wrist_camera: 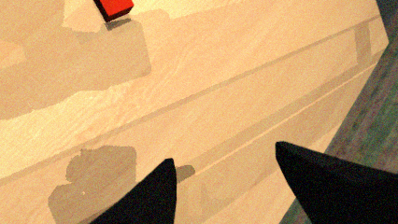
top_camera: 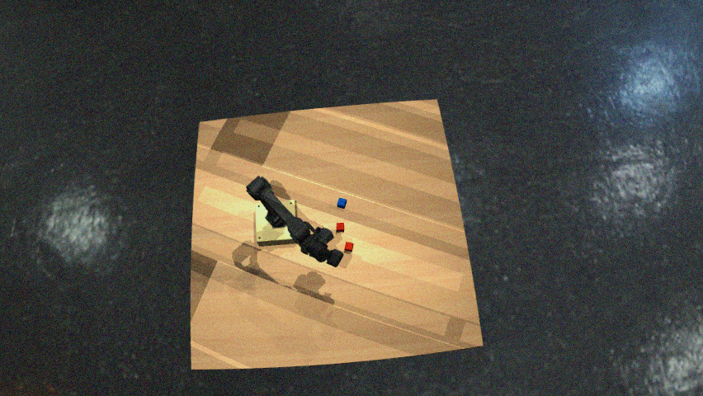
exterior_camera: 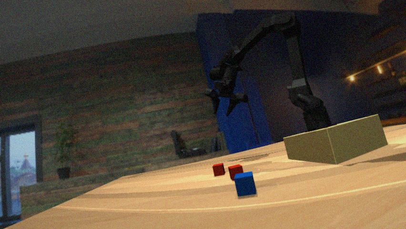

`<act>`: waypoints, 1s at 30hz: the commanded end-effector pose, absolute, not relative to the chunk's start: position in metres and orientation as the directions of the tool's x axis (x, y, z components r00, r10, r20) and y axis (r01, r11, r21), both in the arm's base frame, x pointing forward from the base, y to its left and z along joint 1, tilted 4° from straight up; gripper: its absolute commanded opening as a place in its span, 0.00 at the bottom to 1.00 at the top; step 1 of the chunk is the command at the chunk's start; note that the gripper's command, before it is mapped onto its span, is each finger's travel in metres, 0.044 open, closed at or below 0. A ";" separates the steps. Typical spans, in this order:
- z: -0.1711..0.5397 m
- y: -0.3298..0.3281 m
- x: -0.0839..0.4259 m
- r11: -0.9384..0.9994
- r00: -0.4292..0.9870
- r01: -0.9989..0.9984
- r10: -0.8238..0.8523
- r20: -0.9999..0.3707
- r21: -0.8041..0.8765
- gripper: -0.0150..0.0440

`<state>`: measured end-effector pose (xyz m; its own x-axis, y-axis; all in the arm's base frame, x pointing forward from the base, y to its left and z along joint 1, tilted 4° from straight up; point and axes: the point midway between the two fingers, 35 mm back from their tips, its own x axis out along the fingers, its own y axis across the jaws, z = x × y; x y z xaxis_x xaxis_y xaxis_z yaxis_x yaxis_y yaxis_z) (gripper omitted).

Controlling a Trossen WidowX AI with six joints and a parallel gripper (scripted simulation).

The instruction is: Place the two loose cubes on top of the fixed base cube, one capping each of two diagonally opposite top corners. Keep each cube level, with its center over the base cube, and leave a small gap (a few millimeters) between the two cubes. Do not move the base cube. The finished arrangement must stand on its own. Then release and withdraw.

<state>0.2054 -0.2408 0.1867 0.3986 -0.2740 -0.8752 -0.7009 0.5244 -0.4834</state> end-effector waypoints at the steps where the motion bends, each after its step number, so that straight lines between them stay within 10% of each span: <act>1: 0.172 -0.222 0.222 0.509 0.366 -0.749 -0.215 -0.905 -0.424 0.70; 30: 0.088 -0.044 0.275 0.117 0.008 -0.993 -0.067 -0.998 -0.016 0.70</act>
<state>0.2769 -0.0472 0.0914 0.0287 -0.0565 -0.9980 -0.9921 0.1205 -0.0353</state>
